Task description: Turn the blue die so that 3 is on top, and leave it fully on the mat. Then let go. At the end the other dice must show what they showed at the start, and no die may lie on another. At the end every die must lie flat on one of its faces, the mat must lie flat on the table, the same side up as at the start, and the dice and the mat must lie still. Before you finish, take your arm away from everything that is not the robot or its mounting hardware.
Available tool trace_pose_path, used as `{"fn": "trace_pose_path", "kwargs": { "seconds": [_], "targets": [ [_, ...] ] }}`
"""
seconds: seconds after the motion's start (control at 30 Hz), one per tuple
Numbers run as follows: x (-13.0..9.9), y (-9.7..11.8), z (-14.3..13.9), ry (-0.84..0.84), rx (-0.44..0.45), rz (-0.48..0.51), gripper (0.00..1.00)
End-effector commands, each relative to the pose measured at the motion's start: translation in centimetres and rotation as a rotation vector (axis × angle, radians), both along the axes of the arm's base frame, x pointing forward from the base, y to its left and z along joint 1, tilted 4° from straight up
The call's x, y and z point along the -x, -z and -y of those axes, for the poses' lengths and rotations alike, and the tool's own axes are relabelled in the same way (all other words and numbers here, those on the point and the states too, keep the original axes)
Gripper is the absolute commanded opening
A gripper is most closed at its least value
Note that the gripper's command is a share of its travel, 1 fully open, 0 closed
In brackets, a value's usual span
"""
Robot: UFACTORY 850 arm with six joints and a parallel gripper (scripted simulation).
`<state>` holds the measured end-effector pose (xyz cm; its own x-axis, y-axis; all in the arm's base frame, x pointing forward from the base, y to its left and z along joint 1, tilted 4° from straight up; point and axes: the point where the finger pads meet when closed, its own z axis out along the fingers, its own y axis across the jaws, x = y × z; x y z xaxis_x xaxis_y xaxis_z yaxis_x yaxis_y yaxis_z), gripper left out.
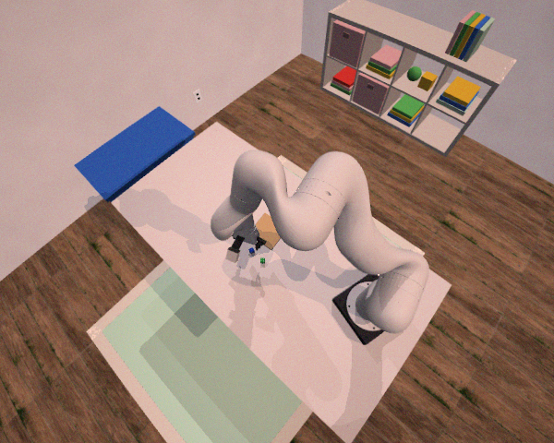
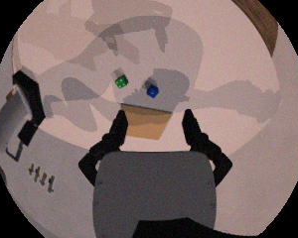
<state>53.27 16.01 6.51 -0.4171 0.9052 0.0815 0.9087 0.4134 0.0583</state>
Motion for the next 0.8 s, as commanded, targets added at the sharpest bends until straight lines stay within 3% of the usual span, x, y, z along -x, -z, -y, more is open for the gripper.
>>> {"fn": "trace_pose_path", "kwargs": {
  "seconds": [0.0, 0.1, 0.47, 0.77],
  "targets": [
    [-0.10, 0.18, -0.08, 0.171, 0.027, -0.017, 1.00],
    [-0.10, 0.18, -0.08, 0.173, 0.027, -0.017, 1.00],
    [-0.10, 0.81, -0.20, 0.553, 0.020, -0.048, 1.00],
    [-0.10, 0.92, -0.22, 0.624, 0.019, -0.054, 1.00]
  ]
}}
